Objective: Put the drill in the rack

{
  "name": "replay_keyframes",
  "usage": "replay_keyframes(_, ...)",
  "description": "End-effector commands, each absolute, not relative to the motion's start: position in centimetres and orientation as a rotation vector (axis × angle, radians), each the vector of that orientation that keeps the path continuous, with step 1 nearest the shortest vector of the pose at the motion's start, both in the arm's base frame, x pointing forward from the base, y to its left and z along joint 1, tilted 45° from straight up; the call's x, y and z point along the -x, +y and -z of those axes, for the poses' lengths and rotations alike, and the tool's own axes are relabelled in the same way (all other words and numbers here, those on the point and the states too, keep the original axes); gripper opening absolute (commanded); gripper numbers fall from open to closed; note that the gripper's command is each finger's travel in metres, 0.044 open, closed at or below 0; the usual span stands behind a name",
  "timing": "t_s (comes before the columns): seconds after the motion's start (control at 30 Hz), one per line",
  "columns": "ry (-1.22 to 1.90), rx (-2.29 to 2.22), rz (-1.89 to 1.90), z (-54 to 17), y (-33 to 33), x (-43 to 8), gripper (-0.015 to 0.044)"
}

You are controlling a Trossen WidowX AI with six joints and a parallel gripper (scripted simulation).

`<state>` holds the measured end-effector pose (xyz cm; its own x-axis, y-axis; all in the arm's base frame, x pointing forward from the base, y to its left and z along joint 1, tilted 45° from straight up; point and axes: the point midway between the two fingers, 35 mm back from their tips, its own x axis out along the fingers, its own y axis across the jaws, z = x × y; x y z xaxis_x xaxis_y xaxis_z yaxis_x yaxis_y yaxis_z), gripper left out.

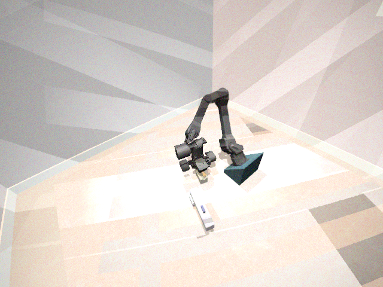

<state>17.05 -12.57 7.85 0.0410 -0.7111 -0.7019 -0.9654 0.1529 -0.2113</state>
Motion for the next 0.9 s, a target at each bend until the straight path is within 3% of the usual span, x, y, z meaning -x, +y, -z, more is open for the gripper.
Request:
replay_keyframes(0.0,1.715,1.613,-0.454,-7.95,-12.53,-17.38,0.0000)
replay_keyframes(0.87,1.715,1.613,-0.454,-7.86,-12.58,-17.19,0.0000)
